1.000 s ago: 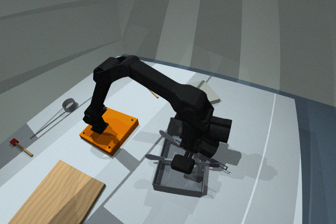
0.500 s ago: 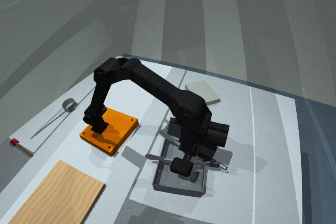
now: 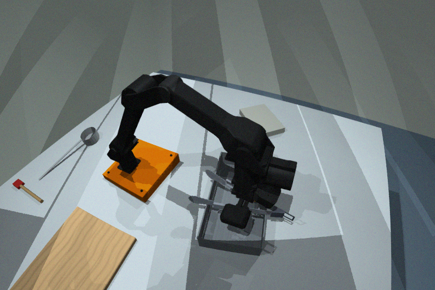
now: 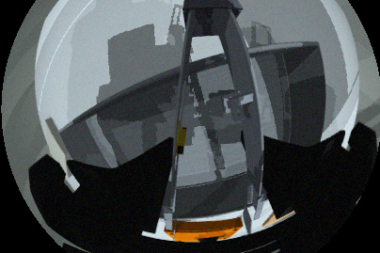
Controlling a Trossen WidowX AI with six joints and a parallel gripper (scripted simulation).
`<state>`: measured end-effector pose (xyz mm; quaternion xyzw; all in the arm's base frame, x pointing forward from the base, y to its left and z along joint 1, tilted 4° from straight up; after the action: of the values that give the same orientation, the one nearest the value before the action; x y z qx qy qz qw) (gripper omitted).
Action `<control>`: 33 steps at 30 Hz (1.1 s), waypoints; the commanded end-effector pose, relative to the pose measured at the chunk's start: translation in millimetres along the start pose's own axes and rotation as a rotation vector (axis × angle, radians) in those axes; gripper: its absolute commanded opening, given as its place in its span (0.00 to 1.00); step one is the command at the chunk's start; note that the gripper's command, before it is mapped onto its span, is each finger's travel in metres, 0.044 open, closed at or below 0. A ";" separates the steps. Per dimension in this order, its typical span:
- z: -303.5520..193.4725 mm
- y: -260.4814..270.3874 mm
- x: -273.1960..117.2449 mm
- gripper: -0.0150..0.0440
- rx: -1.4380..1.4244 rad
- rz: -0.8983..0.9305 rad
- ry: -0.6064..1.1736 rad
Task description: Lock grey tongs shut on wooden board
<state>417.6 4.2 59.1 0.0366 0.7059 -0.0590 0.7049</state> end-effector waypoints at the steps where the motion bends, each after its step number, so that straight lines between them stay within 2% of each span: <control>1: 0.1 -0.3 -0.2 0.72 0.001 -0.001 0.000; 33: 0.1 -0.3 -0.2 0.36 0.001 -0.001 0.000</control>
<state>417.7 3.5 59.2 0.0359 0.7056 -0.0603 0.7051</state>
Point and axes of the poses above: the point midway between the two fingers, 35 mm back from their tips, its own x axis out along the fingers, its own y axis across the jaws, z = x × y, the point moved 3 cm from there along -x, back along the fingers, and after that the axes turned 9 degrees about x, right-handed, at the moved point
